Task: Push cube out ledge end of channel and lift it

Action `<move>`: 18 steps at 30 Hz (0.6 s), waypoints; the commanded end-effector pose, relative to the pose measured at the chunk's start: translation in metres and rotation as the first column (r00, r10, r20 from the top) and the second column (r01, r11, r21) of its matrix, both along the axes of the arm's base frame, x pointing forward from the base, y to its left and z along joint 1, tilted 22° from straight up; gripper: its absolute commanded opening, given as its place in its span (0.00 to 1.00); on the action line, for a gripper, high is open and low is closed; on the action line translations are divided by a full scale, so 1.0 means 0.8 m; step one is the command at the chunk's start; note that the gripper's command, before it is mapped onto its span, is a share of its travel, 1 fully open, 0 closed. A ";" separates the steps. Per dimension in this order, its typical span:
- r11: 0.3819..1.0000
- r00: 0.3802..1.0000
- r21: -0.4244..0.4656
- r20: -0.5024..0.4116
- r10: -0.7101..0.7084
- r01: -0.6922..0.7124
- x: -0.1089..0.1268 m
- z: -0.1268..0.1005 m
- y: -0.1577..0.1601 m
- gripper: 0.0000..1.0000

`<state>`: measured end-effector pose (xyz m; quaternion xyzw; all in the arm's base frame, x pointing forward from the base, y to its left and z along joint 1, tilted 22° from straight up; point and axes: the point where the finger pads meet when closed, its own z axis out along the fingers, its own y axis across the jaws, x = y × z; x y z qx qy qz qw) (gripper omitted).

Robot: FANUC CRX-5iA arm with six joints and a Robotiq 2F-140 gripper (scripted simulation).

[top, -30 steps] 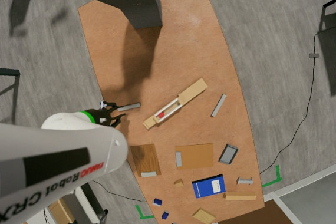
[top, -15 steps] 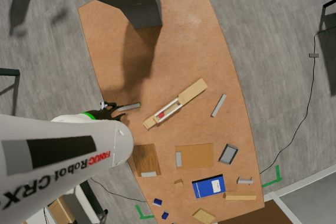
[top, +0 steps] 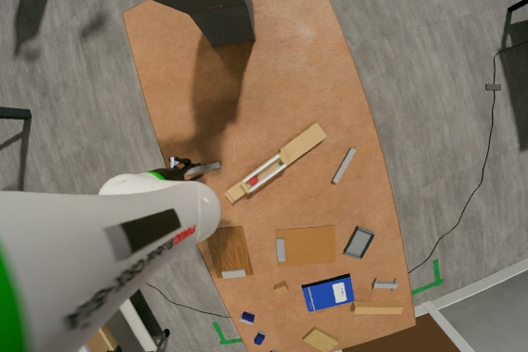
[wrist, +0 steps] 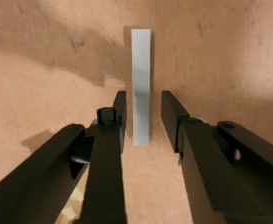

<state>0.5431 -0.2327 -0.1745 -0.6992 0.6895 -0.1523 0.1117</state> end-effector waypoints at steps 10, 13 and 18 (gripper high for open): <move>1.000 1.000 0.000 0.002 0.000 0.000 0.014 -0.030 -0.002 0.30; 1.000 1.000 0.000 0.002 0.000 0.000 0.016 -0.033 -0.002 0.30; 1.000 1.000 0.000 0.002 0.000 0.000 0.018 -0.040 -0.003 0.30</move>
